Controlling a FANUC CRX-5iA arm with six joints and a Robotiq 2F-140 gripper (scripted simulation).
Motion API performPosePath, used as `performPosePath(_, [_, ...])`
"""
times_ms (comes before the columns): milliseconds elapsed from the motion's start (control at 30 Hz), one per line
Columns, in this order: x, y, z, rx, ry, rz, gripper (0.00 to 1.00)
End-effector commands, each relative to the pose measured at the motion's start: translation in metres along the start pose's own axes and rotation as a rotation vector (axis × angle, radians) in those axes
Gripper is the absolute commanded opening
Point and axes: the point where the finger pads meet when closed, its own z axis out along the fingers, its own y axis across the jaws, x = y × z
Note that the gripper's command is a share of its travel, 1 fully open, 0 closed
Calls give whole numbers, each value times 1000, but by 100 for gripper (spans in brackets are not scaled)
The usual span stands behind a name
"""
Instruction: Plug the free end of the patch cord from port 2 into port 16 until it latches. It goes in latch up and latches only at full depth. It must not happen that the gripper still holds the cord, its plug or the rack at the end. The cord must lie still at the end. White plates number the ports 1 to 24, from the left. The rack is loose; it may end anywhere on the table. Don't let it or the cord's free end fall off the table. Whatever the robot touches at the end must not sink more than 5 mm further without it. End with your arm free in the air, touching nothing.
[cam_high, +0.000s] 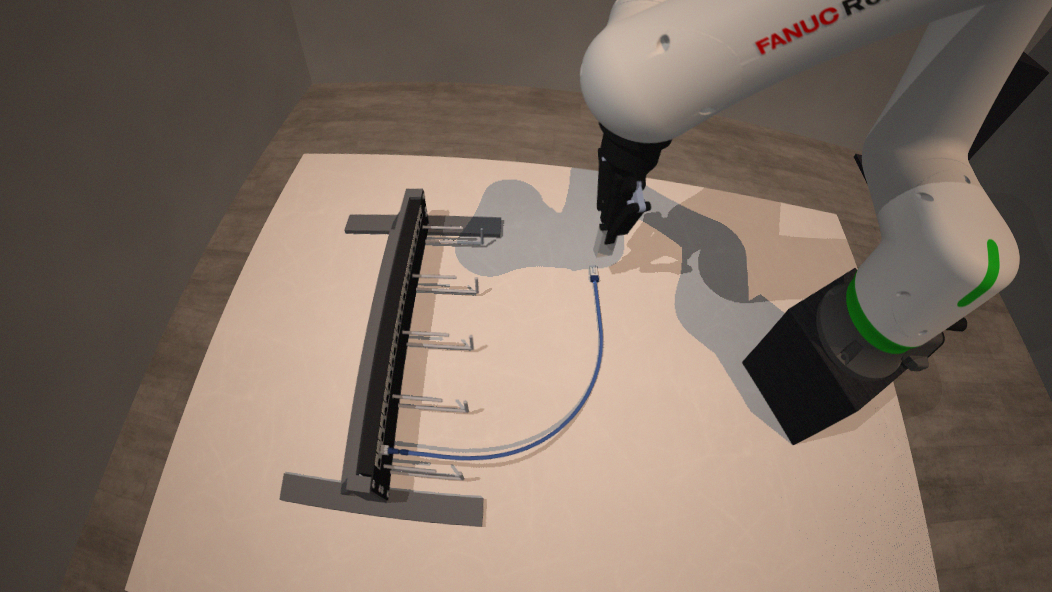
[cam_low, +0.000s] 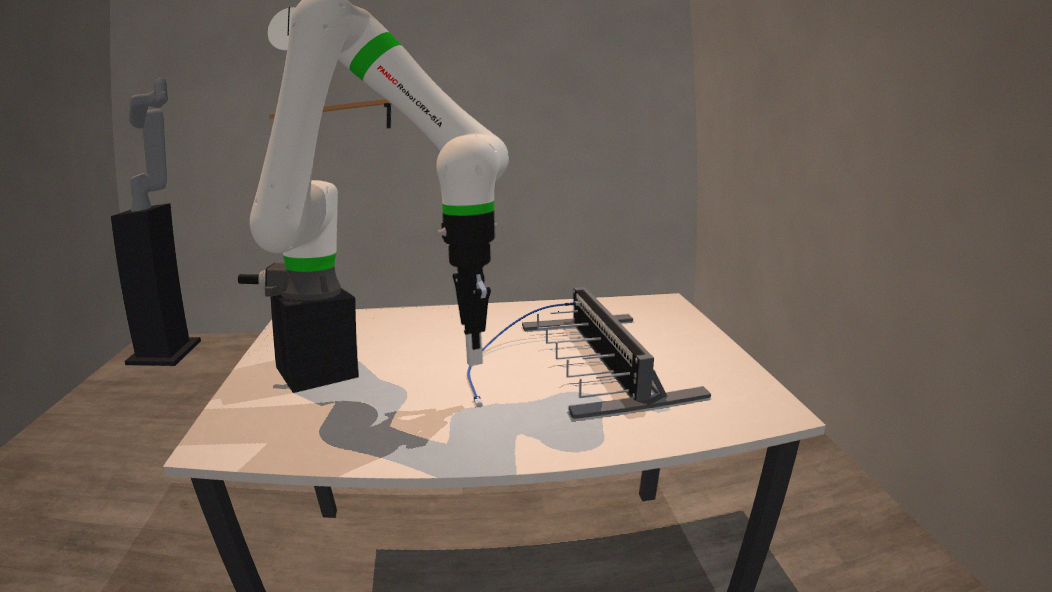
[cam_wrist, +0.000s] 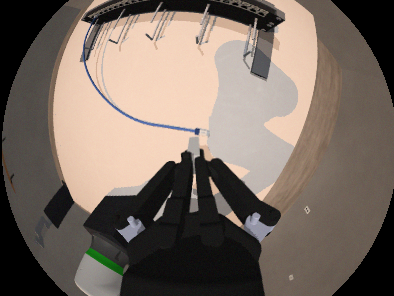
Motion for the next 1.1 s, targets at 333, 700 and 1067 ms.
performPosePath(333, [0, 1, 0, -18, -8, 462, 0])
performPosePath(700, [0, 2, 0, -20, -5, 781, 0])
performPosePath(1067, [-1, 2, 0, -21, -3, 1054, 0])
